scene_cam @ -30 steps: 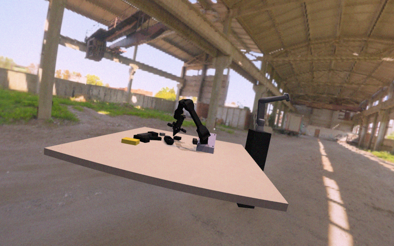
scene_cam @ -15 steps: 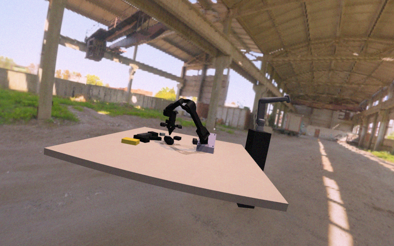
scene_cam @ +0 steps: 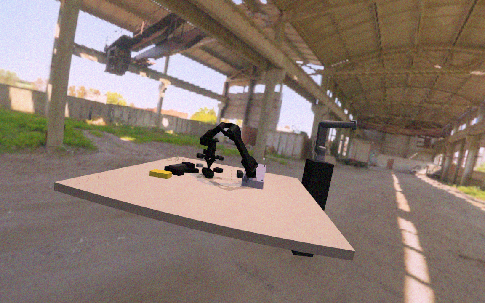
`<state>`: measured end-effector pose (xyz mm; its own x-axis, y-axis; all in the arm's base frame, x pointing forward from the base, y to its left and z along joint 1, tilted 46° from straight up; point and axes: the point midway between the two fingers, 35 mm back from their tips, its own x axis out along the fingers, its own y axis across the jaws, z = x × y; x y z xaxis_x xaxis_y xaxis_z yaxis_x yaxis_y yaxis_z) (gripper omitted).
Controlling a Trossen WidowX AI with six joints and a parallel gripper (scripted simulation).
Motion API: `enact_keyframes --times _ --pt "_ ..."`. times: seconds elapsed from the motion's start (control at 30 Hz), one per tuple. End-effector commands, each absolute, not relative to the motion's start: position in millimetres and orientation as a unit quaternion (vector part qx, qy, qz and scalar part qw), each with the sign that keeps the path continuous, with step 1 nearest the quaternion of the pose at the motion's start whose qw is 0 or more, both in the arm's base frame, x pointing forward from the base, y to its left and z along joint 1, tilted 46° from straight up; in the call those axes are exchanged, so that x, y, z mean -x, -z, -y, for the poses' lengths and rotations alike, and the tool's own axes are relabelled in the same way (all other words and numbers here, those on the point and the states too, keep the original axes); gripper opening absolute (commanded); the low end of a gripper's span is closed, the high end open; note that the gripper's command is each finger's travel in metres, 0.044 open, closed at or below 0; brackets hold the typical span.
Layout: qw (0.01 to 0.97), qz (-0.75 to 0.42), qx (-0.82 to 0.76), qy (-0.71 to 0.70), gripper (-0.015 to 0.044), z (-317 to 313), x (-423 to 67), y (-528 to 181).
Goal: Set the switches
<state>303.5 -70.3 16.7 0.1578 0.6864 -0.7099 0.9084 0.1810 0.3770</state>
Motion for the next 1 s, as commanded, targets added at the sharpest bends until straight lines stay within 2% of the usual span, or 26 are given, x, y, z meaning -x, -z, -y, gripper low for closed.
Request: enact_keyframes --times 0.0,0.97 --pt "0.427 -0.638 -0.628 0.128 0.0 63 -304 -11" --pt "0.427 -0.638 -0.628 0.127 0.0 49 -306 3"
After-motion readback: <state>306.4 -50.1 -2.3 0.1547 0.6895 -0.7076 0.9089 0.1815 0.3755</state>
